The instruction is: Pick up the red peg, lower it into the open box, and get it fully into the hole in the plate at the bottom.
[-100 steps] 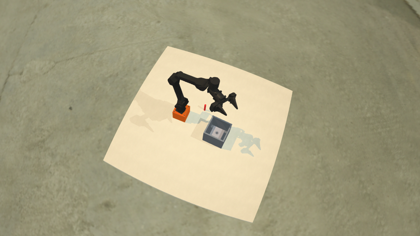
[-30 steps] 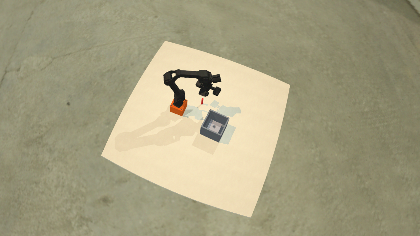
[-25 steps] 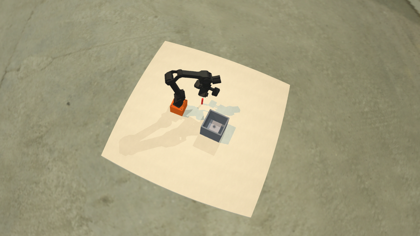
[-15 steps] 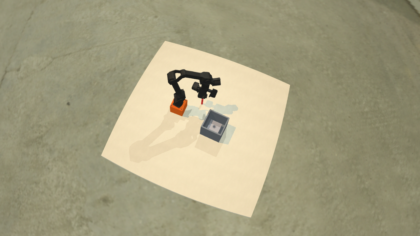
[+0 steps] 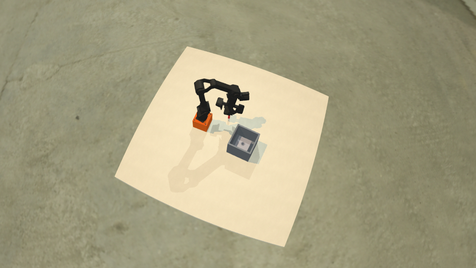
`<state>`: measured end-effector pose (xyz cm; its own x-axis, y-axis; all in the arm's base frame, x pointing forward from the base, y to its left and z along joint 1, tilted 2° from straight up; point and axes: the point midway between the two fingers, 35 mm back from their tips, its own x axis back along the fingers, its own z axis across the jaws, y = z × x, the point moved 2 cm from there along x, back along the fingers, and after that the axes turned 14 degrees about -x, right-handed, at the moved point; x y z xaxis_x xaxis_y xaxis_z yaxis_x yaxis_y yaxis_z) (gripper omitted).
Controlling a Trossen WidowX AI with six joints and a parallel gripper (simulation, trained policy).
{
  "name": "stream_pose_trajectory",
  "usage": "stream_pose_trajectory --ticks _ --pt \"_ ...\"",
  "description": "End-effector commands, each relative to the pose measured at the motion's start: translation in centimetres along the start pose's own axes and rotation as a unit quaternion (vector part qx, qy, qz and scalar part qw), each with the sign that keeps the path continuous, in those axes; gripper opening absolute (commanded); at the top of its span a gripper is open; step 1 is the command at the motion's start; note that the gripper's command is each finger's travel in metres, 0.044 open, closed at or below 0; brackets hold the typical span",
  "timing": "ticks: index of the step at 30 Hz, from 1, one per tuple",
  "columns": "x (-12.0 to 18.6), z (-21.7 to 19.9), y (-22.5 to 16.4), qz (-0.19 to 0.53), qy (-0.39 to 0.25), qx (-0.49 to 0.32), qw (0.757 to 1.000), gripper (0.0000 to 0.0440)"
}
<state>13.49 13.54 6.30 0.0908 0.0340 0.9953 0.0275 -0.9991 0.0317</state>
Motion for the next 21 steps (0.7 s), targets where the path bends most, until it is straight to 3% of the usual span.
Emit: stream_pose_trajectory --ticks 1,14,21 --pt "-1.0 0.1 0.1 -0.008 0.0 0.009 1.0 0.043" --pt "-4.8 0.4 0.1 -0.024 0.008 0.012 1.0 0.0381" --pt "-6.3 1.0 -0.7 -0.017 0.013 0.017 1.0 0.0219"
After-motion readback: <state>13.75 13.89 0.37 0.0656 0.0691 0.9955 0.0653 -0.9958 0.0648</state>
